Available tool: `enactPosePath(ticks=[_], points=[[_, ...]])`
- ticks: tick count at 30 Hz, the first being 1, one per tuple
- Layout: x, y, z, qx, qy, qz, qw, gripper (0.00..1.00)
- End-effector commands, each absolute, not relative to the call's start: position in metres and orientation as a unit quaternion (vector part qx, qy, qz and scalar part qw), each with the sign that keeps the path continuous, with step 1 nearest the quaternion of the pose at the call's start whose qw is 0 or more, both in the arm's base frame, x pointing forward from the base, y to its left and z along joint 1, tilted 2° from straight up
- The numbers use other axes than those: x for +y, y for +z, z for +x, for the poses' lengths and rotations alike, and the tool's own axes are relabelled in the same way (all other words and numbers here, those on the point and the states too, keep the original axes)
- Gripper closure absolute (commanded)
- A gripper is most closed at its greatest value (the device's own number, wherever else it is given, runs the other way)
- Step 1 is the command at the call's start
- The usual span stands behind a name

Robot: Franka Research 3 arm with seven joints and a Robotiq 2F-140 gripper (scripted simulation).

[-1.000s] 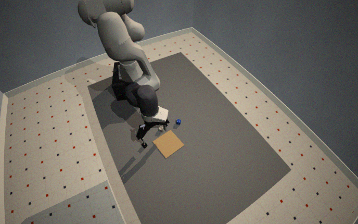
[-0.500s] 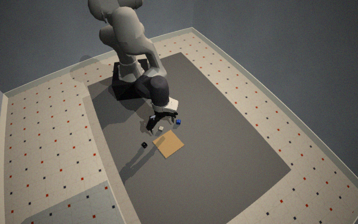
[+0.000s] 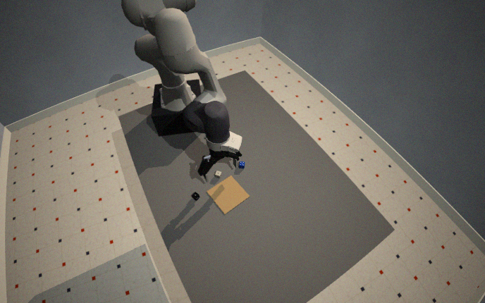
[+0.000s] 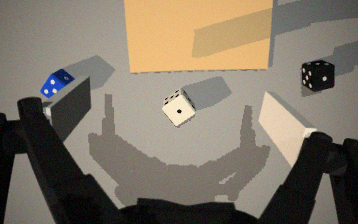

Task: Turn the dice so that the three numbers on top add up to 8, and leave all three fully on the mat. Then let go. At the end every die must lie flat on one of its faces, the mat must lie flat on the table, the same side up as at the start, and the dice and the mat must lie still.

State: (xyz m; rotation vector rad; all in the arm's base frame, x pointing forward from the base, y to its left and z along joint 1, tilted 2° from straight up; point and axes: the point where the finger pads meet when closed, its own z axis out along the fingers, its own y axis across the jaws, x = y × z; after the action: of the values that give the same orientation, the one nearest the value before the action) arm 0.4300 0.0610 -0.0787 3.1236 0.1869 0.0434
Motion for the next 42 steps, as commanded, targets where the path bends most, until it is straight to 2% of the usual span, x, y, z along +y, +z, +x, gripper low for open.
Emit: enactPosePath(ticks=[1,28,42], points=[[0.061,-0.078,0.431,0.049,0.016,0.999,0.005,0.0],[0.065,-0.078,0.431,0.049,0.016,0.999,0.005,0.0],[0.151,-0.079,0.428,0.049,0.016,0.999,0.005,0.0]])
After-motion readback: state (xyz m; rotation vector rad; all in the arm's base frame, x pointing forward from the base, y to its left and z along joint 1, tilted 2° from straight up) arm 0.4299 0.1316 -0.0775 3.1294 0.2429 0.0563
